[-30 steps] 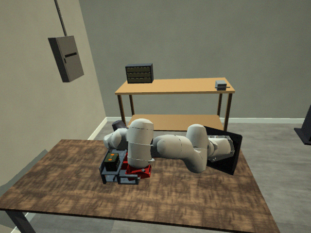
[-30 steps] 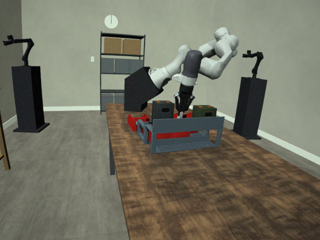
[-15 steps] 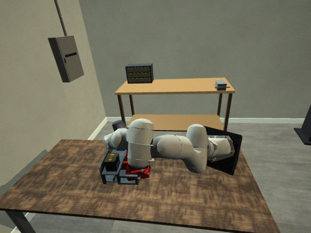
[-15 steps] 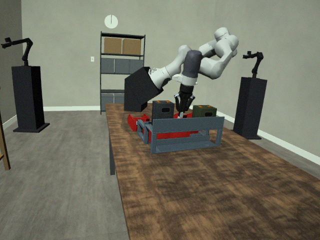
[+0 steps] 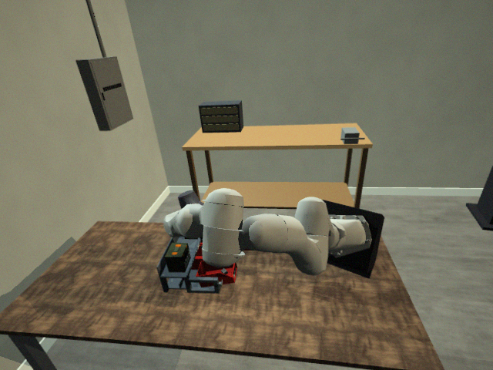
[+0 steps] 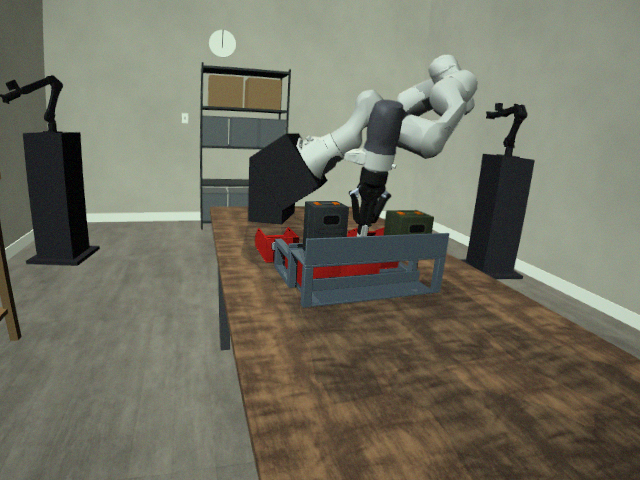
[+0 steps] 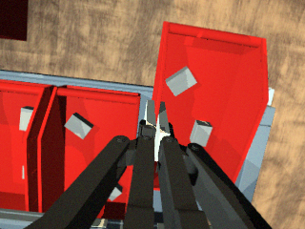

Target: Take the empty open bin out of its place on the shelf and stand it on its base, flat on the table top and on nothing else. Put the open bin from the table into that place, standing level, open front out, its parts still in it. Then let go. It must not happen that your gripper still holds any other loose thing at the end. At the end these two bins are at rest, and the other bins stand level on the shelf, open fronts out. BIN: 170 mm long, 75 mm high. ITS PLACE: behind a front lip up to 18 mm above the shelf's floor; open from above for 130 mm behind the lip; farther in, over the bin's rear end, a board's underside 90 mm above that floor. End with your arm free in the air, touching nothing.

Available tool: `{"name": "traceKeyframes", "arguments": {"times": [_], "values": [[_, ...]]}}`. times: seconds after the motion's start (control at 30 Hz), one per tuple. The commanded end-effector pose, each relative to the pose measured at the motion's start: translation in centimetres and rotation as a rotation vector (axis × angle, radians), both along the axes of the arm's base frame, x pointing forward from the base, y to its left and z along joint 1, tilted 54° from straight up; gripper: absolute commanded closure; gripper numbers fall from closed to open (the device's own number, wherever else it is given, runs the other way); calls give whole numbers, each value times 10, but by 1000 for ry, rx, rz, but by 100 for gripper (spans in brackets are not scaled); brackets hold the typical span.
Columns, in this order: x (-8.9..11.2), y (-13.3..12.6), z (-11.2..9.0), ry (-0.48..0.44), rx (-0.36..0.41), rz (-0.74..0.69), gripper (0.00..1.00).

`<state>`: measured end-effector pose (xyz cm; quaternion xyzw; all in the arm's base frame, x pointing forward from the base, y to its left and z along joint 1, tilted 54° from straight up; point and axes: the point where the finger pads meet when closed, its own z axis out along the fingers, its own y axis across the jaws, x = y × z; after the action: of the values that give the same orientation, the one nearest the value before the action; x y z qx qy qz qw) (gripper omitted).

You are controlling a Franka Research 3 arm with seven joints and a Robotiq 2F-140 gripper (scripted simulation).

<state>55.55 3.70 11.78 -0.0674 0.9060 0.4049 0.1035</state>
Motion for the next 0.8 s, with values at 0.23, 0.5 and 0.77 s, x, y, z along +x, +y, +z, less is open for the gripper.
{"name": "traceKeyframes", "arguments": {"times": [0.23, 0.5, 0.77], "values": [[5, -1, 1, -18, 1, -11, 100], [6, -1, 1, -21, 2, -14, 100], [6, -1, 1, -21, 2, -14, 100]]}}
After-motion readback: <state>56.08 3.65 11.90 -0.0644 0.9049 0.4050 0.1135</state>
